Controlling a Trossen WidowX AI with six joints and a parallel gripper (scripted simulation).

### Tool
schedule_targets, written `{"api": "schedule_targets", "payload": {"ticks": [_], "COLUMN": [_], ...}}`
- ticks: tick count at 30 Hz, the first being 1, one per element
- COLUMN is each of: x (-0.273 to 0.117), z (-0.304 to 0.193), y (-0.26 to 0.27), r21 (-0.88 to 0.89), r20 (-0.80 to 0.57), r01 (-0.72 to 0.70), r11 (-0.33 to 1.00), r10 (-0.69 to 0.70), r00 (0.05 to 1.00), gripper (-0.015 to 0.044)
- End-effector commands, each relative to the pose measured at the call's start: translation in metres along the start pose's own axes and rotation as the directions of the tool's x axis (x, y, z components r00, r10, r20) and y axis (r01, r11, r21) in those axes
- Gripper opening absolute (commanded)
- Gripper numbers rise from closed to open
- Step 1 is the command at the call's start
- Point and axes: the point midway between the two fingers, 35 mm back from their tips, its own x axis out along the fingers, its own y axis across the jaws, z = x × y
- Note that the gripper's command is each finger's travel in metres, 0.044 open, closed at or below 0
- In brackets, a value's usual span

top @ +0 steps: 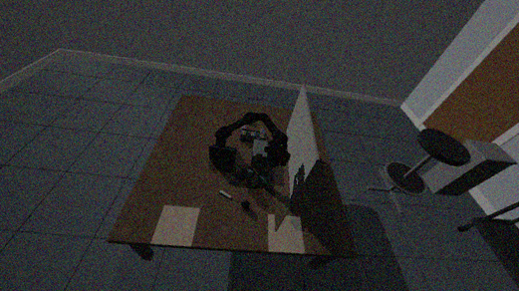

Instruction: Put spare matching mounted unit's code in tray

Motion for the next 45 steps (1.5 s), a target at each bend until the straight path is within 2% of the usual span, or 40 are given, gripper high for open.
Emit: {"api": "schedule_targets", "payload": {"ticks": [1, 45], "x": [0.003, 0.035], "z": [0.0, 0.0], "y": [-0.001, -0.003], "r21": [0.002, 0.002], "r20": [0.003, 0.003], "r01": [0.005, 0.006], "r11": [1.0, 1.0], "r10": [-0.005, -0.006], "r00": [1.0, 1.0], "gripper": [0.0, 0.0]}}
